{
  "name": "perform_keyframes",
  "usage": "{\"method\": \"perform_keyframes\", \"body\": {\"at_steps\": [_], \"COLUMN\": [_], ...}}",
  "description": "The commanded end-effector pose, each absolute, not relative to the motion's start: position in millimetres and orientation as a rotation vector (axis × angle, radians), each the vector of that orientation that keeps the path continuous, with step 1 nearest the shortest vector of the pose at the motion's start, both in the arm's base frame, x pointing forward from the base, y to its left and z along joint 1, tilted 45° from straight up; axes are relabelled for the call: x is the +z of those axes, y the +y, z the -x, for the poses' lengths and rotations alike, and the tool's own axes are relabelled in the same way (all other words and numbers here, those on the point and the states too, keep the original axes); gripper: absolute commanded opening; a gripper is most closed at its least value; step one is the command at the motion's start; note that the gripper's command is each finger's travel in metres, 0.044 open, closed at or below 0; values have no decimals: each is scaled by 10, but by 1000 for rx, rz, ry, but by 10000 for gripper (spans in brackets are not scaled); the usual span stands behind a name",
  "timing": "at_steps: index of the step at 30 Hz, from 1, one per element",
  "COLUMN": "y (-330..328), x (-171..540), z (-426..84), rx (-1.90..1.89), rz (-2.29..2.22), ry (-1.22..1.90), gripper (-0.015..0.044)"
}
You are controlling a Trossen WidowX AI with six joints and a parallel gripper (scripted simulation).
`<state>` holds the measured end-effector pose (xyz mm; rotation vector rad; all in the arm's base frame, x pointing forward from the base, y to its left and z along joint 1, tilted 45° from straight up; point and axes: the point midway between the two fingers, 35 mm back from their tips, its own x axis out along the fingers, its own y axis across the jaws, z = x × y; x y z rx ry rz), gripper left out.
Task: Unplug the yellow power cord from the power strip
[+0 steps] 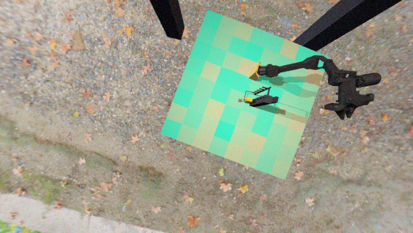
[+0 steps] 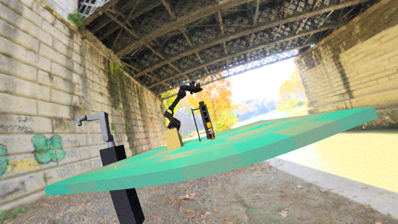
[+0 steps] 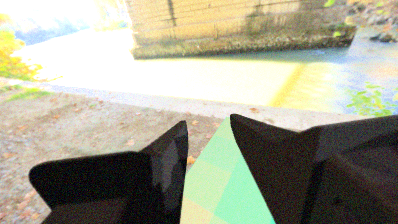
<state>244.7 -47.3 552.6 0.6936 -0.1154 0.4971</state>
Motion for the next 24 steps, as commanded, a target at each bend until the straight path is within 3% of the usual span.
{"method": "perform_keyframes", "body": {"at_steps": [1, 13, 24], "y": [-914, -1738, -1915], "x": [5112, 3553, 1719], "z": [-2866, -3599, -3610], "rx": [388, 50, -294], "rz": [-851, -1229, -1564], "ry": [-35, 279, 753], "gripper": [160, 160, 160]}}
